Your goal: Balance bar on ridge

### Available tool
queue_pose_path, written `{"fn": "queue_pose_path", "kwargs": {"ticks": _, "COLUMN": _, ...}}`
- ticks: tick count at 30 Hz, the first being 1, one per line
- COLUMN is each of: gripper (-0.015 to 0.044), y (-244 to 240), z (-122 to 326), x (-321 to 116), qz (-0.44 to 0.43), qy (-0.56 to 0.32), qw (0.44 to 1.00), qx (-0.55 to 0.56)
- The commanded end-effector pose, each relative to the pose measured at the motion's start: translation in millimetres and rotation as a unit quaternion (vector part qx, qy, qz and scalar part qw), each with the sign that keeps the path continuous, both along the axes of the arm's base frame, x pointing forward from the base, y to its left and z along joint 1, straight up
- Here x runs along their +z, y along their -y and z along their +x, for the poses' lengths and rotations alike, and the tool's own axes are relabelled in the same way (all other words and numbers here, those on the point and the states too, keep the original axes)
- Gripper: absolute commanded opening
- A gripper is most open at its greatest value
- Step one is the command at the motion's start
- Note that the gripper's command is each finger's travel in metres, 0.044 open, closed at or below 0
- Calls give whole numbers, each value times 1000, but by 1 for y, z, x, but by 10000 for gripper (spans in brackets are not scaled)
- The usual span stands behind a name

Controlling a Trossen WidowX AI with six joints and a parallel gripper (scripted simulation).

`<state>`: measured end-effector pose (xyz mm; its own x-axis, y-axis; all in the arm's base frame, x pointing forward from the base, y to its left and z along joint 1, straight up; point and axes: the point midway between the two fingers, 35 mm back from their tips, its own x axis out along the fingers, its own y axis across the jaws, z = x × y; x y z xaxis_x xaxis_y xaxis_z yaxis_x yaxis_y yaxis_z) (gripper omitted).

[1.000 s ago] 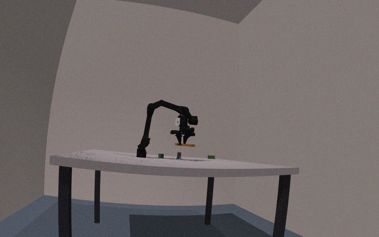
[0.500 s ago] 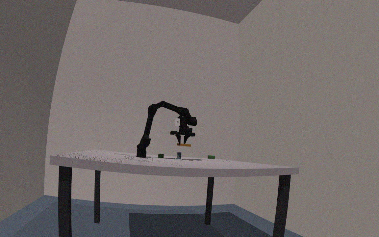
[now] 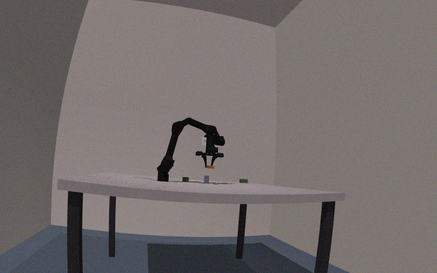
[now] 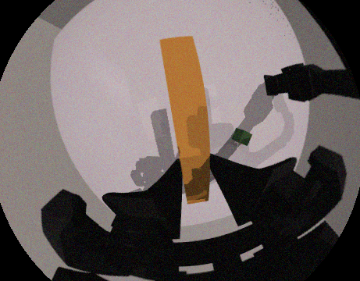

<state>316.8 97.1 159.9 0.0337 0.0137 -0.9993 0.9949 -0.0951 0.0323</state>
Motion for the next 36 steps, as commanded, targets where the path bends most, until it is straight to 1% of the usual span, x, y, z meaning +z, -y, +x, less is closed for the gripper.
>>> {"fn": "queue_pose_path", "kwargs": {"ticks": 1, "gripper": 0, "y": -13, "z": 1, "x": 1, "qz": 0, "qy": 0, "qw": 1000, "qx": -25}}
{"fn": "queue_pose_path", "kwargs": {"ticks": 14, "gripper": 0, "y": -59, "z": 4, "x": 1, "qz": 5, "qy": -1, "qw": 994, "qx": -113}}
{"fn": "queue_pose_path", "kwargs": {"ticks": 36, "gripper": 0, "y": -60, "z": 7, "x": -30, "qz": 6, "qy": -1, "qw": 993, "qx": -114}}
